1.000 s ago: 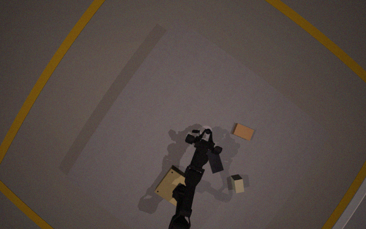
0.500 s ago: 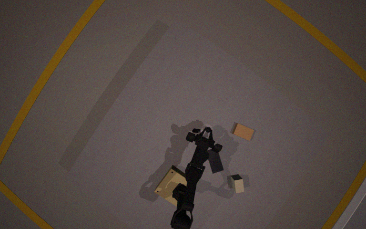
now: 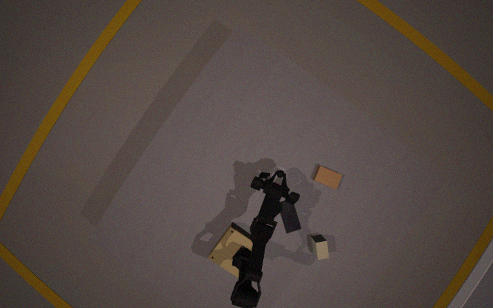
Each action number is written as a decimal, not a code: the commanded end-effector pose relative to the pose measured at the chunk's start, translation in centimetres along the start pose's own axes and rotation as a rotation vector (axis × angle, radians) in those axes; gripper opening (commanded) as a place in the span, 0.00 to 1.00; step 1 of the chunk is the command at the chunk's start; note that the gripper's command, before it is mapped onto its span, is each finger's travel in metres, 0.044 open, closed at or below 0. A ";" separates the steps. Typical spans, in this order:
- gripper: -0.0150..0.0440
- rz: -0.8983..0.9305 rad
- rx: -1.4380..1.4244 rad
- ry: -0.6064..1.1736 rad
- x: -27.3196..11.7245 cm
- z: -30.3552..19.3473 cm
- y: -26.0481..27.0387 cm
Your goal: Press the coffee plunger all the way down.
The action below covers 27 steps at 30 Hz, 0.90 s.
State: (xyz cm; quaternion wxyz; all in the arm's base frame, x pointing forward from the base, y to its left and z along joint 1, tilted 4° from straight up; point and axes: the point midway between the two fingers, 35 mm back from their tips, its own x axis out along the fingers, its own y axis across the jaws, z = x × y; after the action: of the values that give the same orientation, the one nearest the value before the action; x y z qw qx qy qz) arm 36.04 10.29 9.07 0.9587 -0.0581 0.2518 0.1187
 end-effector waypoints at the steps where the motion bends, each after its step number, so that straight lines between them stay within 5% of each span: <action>1: 0.45 0.002 -0.007 0.029 0.4 -0.8 0.0; 27: 0.45 0.000 -0.001 0.013 0.5 0.0 0.0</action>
State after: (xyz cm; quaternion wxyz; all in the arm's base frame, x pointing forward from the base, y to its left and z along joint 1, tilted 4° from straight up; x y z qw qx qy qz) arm 36.46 10.40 8.84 0.9572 -0.0594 0.2572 0.1185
